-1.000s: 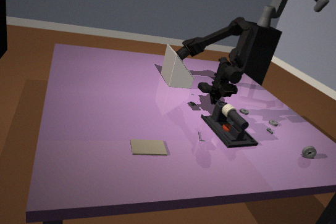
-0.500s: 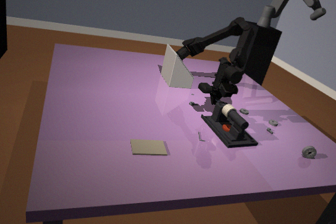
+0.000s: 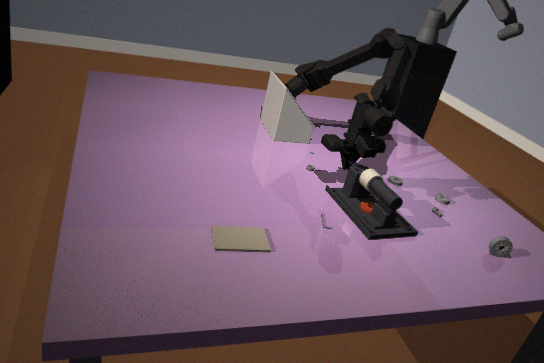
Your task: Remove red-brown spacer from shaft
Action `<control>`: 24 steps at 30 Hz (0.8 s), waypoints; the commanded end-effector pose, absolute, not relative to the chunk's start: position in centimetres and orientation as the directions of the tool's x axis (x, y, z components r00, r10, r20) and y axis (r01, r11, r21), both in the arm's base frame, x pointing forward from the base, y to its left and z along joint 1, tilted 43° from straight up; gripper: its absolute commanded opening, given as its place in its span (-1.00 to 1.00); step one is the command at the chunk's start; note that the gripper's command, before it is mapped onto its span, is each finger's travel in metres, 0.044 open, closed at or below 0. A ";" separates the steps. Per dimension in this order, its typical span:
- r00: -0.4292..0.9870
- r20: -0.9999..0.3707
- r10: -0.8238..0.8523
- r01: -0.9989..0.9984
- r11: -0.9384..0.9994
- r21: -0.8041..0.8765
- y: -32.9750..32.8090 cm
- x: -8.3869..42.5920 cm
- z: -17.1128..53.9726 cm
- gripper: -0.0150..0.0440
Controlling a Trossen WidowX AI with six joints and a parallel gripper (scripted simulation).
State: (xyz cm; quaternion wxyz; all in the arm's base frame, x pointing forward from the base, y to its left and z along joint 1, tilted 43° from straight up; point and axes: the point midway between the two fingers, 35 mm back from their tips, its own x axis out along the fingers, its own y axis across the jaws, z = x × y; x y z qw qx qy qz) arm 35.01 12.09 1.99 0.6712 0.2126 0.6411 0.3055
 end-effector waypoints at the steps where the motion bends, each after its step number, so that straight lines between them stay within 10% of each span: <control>1: -0.003 -0.731 0.682 -0.137 0.724 0.676 12.1 35.3 2.1 -0.49; 24: -0.003 -0.731 0.682 -0.137 0.724 0.676 12.1 35.5 2.1 -0.49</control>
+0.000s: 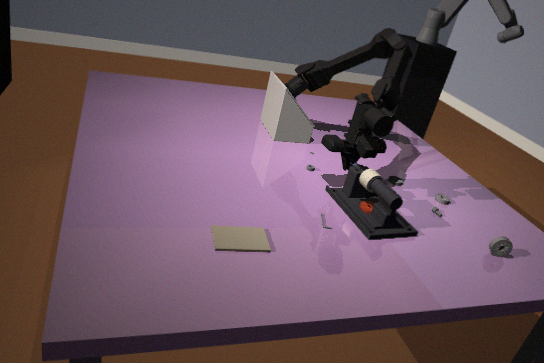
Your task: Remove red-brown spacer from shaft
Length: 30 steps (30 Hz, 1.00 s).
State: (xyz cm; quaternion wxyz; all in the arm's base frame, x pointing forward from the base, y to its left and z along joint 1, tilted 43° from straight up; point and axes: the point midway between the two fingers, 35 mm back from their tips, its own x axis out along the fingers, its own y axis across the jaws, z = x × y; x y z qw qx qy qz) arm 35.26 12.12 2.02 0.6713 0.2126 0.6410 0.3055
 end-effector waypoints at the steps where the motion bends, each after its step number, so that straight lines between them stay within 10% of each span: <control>1: -0.003 -0.731 0.682 -0.137 0.724 0.676 12.1 35.5 2.1 -0.49; 30: -0.003 -0.731 0.682 -0.138 0.724 0.676 12.1 36.1 2.2 -0.49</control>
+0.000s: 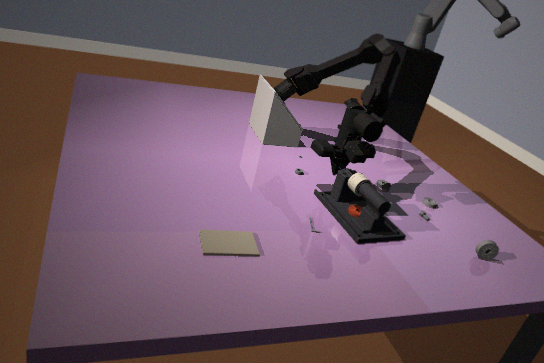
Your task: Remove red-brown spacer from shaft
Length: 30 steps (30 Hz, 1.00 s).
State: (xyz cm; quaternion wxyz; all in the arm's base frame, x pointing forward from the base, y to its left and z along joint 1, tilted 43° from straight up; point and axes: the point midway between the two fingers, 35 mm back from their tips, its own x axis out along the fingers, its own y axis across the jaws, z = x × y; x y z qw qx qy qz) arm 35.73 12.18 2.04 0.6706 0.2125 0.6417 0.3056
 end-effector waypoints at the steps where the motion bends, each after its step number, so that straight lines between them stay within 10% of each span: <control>1: -0.003 -0.731 0.682 -0.138 0.724 0.676 12.1 36.2 2.2 -0.49; 30: -0.002 -0.731 0.682 -0.138 0.724 0.676 12.2 37.0 2.3 -0.49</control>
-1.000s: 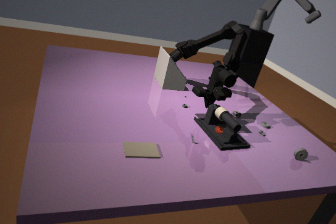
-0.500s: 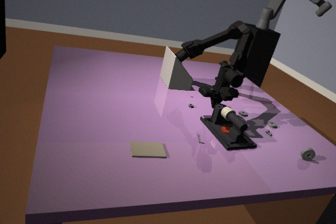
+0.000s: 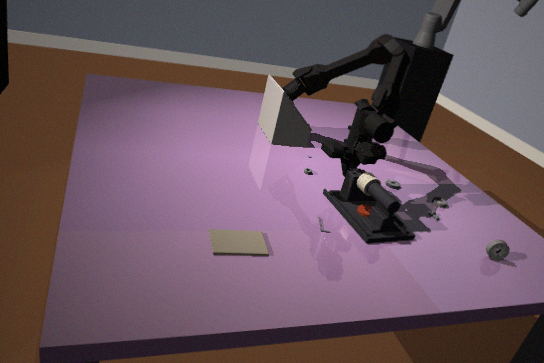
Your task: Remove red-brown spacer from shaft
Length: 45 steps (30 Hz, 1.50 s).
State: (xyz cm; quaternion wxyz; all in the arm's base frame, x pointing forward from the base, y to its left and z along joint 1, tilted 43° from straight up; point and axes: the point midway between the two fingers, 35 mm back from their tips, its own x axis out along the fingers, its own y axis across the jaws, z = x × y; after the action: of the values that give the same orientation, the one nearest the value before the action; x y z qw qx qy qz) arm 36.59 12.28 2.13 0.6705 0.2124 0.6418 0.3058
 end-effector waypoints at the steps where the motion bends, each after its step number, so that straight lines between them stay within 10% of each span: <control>1: -0.002 -0.731 0.682 -0.138 0.724 0.676 12.2 37.0 2.3 -0.49; 45: -0.002 -0.731 0.682 -0.138 0.724 0.676 12.3 38.2 2.4 -0.49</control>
State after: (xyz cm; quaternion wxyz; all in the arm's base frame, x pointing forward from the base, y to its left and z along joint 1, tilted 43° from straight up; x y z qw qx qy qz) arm 37.82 12.40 2.27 0.6710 0.2122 0.6412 0.3060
